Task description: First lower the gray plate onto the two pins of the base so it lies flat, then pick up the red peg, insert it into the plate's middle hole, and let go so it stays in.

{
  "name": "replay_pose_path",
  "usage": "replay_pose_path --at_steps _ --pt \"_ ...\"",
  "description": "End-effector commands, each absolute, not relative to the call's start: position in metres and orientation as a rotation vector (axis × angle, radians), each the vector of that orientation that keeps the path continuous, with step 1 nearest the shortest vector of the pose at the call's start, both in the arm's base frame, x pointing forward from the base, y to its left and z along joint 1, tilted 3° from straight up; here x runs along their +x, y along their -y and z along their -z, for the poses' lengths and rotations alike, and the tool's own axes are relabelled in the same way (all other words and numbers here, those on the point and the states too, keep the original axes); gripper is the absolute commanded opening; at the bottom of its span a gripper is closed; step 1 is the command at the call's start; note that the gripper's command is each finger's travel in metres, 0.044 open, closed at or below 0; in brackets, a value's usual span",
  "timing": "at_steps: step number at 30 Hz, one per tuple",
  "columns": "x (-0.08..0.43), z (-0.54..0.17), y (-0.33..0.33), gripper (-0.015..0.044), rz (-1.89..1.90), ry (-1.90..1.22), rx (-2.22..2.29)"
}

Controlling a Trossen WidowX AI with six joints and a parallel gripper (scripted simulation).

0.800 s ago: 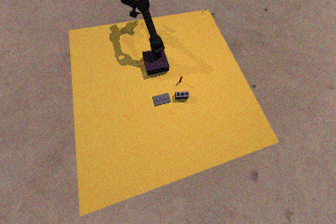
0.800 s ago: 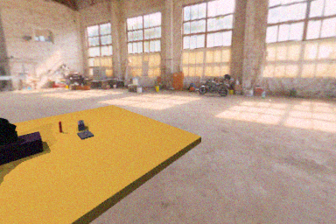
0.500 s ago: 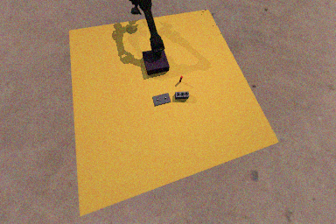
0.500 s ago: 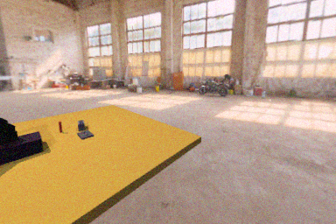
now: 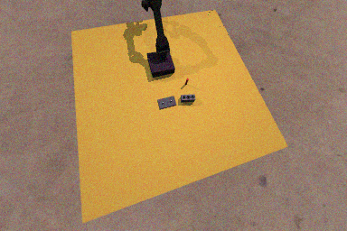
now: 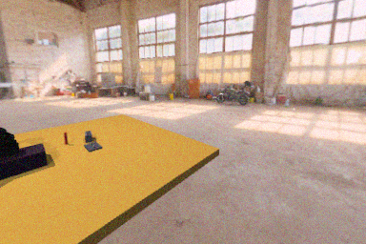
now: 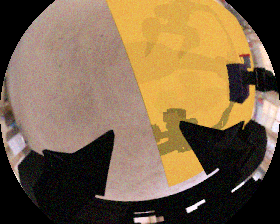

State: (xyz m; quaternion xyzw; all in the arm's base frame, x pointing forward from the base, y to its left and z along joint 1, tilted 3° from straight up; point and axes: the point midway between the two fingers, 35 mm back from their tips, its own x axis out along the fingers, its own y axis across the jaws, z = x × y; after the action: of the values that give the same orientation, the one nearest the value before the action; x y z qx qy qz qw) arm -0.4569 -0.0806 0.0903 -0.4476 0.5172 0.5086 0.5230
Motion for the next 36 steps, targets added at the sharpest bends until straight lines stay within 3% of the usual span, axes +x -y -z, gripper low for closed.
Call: replay_pose_path --at_steps 1,4,19,27,36 --pt "-0.456 -0.091 0.084 0.0440 -1.219 -1.237 -1.111" --pt "-0.453 -0.092 0.096 0.0440 -1.258 -1.216 -1.150" --pt "-0.349 -0.099 0.295 0.0440 -1.952 -0.695 -1.772" --pt "-0.243 -0.110 0.372 0.0440 -2.238 -0.304 -2.059" --pt "-0.128 -0.110 0.417 0.0440 -2.556 0.360 -2.323"
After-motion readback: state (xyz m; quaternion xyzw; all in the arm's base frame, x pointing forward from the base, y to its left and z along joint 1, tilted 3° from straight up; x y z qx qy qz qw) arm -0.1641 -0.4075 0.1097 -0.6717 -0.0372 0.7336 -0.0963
